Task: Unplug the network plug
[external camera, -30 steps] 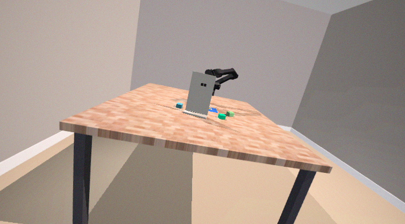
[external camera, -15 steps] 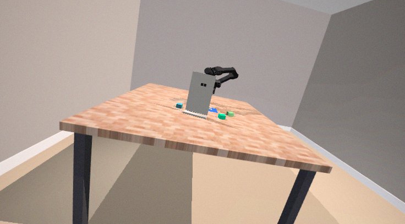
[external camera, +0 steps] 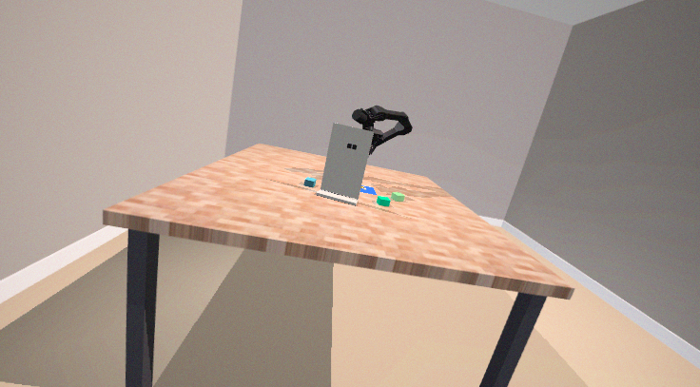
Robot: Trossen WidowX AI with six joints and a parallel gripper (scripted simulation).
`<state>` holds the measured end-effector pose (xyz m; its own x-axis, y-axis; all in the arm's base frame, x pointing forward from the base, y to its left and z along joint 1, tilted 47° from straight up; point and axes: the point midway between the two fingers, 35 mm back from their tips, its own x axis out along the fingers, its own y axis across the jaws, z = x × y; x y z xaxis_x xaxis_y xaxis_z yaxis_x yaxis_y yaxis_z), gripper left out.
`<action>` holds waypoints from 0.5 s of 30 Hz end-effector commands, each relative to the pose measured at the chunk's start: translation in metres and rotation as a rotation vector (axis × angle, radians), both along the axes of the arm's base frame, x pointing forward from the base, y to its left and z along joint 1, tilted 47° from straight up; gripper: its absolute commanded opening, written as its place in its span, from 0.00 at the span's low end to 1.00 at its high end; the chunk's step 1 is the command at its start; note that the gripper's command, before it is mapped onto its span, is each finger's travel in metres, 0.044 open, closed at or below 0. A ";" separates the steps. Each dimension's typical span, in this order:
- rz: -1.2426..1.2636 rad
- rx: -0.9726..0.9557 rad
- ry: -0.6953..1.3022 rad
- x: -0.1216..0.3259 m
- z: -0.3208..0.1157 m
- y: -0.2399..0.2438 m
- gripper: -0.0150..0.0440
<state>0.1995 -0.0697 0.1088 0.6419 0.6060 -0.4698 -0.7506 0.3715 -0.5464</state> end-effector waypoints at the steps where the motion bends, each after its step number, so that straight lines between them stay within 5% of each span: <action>1: 0.002 -0.004 0.000 -0.001 0.007 -0.008 0.52; 15: 0.003 0.006 -0.014 -0.009 0.038 -0.034 0.52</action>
<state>0.1921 -0.0983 0.1408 0.6472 0.6096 -0.4578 -0.7443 0.3754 -0.5523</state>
